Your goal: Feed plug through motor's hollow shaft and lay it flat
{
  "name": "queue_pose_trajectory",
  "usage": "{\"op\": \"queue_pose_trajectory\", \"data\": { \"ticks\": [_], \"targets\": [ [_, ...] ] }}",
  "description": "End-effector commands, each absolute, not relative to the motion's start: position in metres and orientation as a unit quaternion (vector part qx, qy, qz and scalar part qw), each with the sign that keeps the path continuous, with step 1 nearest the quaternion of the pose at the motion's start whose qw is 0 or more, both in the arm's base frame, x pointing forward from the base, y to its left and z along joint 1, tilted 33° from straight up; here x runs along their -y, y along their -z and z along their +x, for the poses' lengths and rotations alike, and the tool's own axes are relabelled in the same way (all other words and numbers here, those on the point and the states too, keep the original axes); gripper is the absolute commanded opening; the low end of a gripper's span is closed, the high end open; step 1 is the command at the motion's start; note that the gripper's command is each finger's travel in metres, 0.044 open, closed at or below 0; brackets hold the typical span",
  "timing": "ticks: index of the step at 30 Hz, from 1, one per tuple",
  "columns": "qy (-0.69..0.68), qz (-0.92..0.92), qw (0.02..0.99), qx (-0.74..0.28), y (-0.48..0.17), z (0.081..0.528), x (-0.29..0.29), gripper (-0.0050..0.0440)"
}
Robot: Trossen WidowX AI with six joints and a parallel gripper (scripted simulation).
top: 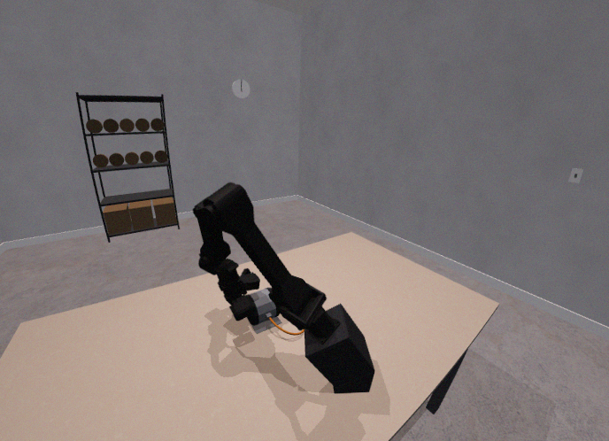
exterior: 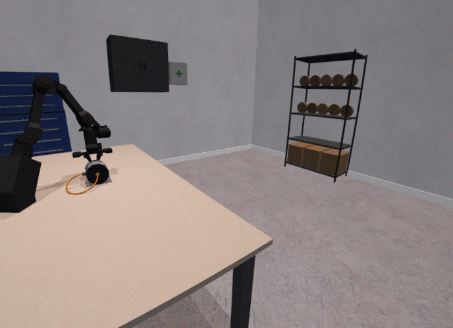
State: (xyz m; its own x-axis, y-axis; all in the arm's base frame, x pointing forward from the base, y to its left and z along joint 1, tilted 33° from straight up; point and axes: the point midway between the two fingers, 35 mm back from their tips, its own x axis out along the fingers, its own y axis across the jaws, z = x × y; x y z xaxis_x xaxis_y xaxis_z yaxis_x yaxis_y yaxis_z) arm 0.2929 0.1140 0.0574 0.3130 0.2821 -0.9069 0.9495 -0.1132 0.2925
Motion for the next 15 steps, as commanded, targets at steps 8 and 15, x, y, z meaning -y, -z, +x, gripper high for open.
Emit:
{"op": "queue_pose_trajectory", "data": {
  "ticks": [8,15],
  "targets": [
    [0.349,0.658,0.473,-0.471,-0.071,0.292,-0.138,0.0000],
    [0.350,0.656,0.473,-0.473,-0.066,0.291,-0.138,0.0000]
  ]
}}
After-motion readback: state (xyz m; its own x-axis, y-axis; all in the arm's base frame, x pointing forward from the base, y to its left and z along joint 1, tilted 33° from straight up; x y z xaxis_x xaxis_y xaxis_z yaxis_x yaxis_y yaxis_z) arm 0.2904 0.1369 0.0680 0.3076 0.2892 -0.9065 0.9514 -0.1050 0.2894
